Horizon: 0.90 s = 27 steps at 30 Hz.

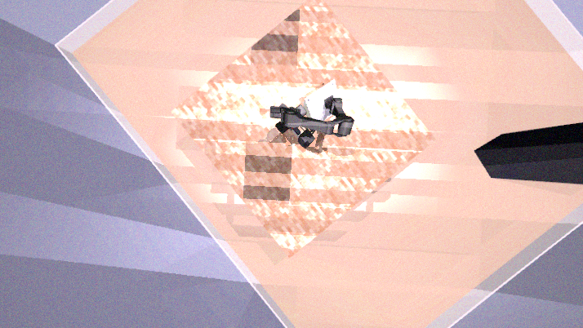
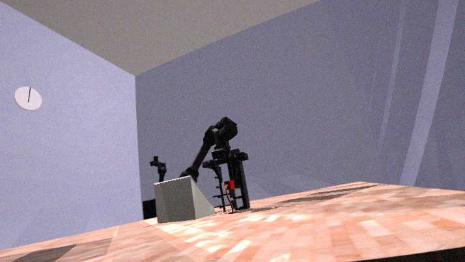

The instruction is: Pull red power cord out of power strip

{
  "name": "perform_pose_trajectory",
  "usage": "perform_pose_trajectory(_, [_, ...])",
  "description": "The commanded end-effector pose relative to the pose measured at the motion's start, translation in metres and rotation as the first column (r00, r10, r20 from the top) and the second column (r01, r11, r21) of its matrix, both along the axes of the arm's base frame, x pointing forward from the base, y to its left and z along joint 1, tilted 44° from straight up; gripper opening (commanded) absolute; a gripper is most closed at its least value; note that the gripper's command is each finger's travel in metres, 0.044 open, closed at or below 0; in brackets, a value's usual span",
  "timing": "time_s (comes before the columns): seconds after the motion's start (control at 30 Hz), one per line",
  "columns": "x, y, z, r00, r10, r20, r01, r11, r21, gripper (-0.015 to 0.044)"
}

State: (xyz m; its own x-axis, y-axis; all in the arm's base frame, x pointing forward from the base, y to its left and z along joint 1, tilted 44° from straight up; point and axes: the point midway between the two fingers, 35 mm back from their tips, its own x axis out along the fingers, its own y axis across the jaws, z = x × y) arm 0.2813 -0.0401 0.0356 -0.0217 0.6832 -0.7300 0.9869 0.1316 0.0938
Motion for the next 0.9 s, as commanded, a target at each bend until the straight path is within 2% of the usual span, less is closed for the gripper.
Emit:
perform_pose_trajectory(0.0, [0.002,-0.005,-0.003,1.000,-0.004,0.000,0.004,1.000,0.001,0.0367])
perform_pose_trajectory(0.1, [0.006,-0.024,-0.014,1.000,-0.005,0.001,0.005,1.000,-0.001,0.0440])
perform_pose_trajectory(0.23, [0.010,-0.051,-0.031,1.000,-0.004,0.001,0.004,1.000,-0.002,0.0440])
perform_pose_trajectory(0.87, [0.010,-0.051,-0.031,1.000,-0.004,0.001,0.004,1.000,-0.002,0.0440])
